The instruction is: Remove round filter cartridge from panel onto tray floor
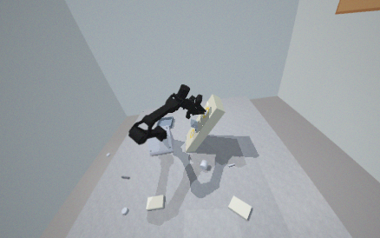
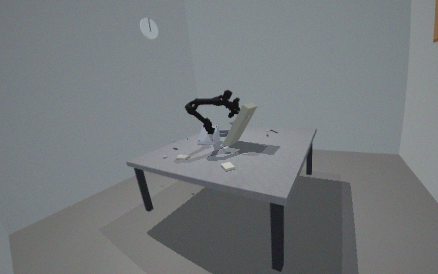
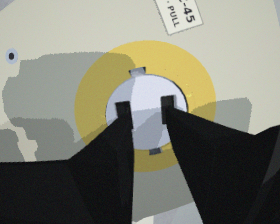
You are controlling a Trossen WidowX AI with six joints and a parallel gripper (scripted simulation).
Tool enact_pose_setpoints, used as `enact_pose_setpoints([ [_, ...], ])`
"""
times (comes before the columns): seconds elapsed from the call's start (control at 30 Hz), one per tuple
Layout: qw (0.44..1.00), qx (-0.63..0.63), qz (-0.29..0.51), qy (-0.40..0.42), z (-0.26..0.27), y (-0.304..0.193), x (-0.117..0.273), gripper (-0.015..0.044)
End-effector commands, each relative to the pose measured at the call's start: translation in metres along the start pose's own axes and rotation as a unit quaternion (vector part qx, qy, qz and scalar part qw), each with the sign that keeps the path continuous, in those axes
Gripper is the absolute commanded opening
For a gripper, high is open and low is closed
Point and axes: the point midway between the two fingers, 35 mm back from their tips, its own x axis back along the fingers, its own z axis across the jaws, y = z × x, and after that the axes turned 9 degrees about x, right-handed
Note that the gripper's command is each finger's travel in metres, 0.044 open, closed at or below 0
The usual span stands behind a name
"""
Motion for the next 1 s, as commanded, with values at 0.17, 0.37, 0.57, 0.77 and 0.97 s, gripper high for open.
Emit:
enact_pose_setpoints([
  [0.17, 1.000, 0.003, -0.002, 0.000, -0.0006, 0.0007, -0.0010, 0.0092],
  [0.37, 1.000, 0.003, -0.002, 0.000, -0.0003, 0.0007, -0.0030, 0.0092],
  [0.57, 1.000, 0.003, -0.002, 0.000, 0.0000, 0.0008, -0.0030, 0.0092],
  [0.77, 1.000, 0.003, -0.002, 0.000, 0.0000, 0.0008, -0.0060, 0.0092],
  [0.97, 1.000, 0.003, -0.002, 0.000, 0.0000, 0.0008, -0.0086, 0.0092],
])
